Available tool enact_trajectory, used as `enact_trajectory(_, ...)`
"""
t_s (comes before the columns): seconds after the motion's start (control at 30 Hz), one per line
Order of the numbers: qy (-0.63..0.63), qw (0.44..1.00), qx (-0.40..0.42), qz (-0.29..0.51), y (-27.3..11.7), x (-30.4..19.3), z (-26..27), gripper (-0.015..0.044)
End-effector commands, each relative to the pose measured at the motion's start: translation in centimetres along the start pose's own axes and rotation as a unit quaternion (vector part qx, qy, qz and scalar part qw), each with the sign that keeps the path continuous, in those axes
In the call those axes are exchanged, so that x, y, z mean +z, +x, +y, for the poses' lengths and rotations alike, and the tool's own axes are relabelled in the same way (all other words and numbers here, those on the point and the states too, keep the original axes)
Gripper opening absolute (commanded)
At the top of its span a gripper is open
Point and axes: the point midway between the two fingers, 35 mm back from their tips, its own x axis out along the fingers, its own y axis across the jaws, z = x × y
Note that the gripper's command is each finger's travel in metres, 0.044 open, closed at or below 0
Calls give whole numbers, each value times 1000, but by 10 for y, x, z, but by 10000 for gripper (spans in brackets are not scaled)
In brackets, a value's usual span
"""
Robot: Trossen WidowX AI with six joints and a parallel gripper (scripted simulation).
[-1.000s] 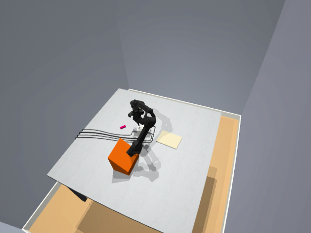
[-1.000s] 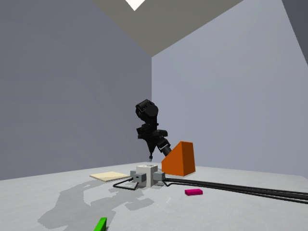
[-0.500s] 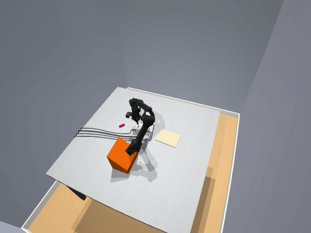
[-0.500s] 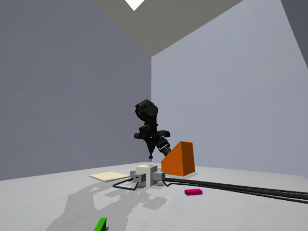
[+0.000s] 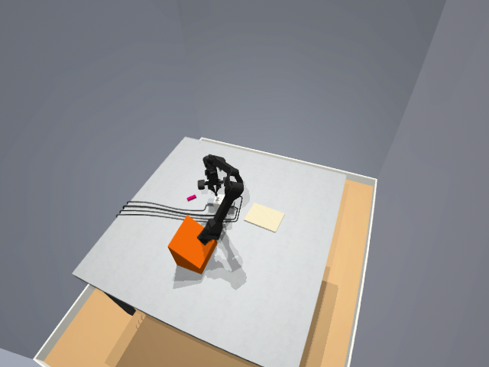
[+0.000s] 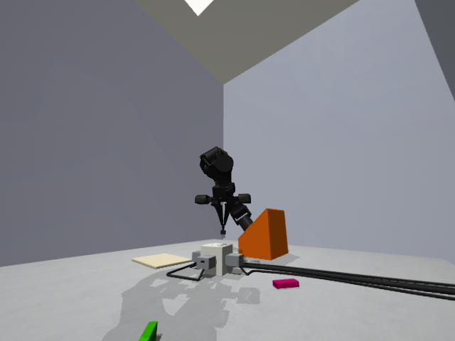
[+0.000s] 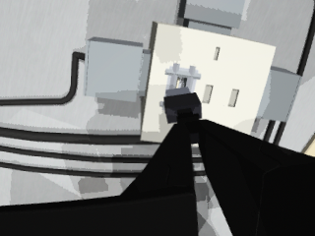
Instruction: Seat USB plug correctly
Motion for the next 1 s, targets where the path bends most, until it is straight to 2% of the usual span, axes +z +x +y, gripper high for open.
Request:
enact_trajectory(0.0,-52,999,0,0,0,0,0,0)
enact_trajectory(0.47,-233,973,0,0,0,0,0,0)
enact_trajectory(0.97,-418,908,0,0,0,0,0,0)
